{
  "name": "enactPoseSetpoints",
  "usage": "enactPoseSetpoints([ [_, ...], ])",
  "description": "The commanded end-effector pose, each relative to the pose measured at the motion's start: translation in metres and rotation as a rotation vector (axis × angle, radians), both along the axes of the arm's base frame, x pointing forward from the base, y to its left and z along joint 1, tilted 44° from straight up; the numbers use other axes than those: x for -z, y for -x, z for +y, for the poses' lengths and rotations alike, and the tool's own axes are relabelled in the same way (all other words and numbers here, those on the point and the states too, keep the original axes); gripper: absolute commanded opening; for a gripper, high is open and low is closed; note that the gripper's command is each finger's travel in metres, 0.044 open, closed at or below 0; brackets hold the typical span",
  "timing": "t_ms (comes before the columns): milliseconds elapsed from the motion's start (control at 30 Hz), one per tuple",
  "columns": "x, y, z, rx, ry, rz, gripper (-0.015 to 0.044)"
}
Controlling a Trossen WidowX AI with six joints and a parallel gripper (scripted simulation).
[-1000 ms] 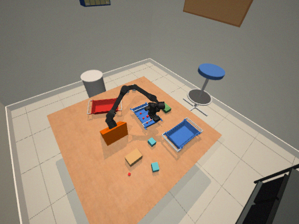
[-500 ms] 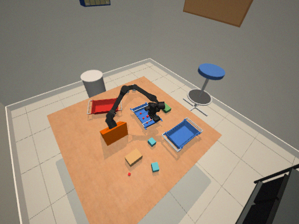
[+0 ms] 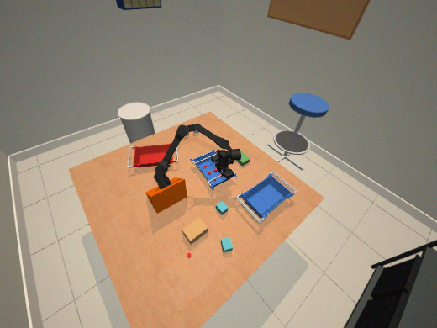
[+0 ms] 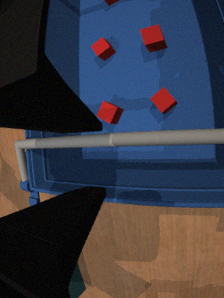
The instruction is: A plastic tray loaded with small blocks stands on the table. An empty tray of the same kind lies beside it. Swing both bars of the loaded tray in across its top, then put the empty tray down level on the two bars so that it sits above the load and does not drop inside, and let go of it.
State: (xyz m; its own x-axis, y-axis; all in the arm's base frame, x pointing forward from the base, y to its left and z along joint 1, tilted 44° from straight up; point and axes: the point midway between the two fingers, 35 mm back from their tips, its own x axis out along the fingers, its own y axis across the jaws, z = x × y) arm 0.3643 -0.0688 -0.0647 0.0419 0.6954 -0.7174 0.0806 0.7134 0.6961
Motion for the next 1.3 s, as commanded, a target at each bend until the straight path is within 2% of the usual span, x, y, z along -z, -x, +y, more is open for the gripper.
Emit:
enactPoseSetpoints([
  [0, -0.009, -0.002, -0.012, 0.011, 0.003, 0.002, 0.0236],
  [267, -0.09, 0.004, -0.09, 0.089, 0.004, 0.04, 0.044],
  [367, -0.107, 0.01, -0.104, 0.104, 0.002, 0.048, 0.044],
  [400, -0.09, 0.003, -0.087, 0.083, 0.006, 0.034, 0.044],
  [433, -0.095, 0.0, -0.078, 0.05, 0.02, 0.017, 0.044],
  [633, -0.14, -0.012, 0.011, -0.285, 0.152, -0.175, 0.044],
  [800, -0.179, 0.003, 0.096, -0.604, 0.248, -0.385, 0.044],
  [1067, -0.228, 0.073, 0.209, -1.096, 0.327, -0.769, 0.044],
  [1267, -0.252, 0.15, 0.262, -1.437, 0.32, -1.093, 0.044],
])
